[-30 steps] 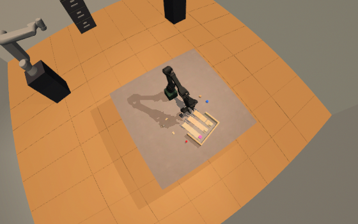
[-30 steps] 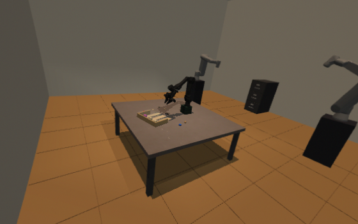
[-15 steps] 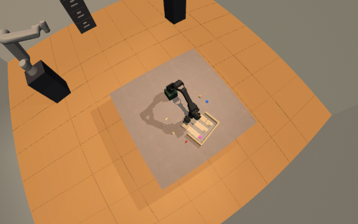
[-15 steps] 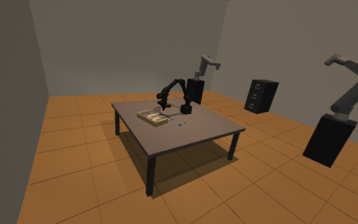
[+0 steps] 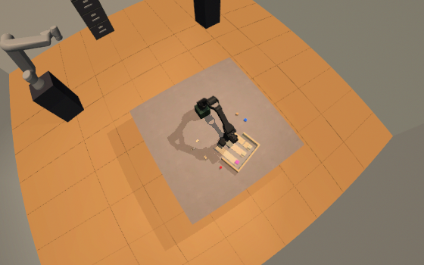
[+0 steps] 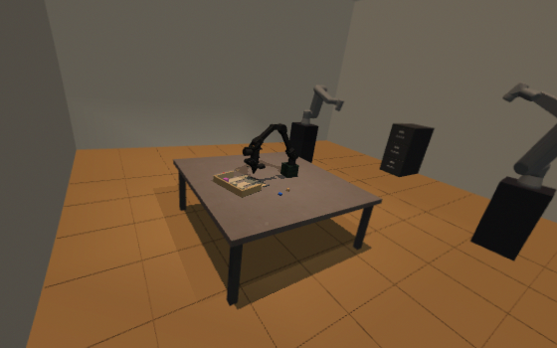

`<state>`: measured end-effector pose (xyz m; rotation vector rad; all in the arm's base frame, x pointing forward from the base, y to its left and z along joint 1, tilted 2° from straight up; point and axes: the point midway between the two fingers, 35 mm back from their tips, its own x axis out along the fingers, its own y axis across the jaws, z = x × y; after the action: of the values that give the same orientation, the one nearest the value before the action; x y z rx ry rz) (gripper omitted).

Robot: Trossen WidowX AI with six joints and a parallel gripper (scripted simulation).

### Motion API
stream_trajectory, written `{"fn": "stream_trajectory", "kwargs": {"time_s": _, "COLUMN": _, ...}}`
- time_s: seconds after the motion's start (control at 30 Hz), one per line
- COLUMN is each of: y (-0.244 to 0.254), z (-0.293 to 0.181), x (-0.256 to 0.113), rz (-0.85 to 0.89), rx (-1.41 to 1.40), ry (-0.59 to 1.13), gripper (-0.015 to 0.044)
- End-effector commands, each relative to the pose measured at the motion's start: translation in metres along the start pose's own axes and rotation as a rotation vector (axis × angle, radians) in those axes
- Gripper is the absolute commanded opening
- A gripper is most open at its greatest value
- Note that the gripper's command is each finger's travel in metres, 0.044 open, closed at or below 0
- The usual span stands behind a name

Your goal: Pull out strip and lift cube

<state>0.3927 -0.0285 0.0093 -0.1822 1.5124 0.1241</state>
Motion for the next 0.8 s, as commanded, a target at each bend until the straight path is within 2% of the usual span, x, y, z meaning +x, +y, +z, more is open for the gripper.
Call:
{"fn": "stream_trajectory", "kwargs": {"time_s": 0.0, "y": 0.001, "z": -0.002, "x": 0.011, "rz": 0.007, "rx": -0.005, "ry": 0.011, "gripper": 0.0000}}
{"fn": "stream_trajectory", "kwargs": {"time_s": 0.77, "y": 0.004, "z": -0.005, "x": 0.048, "rz": 0.007, "rx": -0.005, "ry": 0.011, "gripper": 0.0000}}
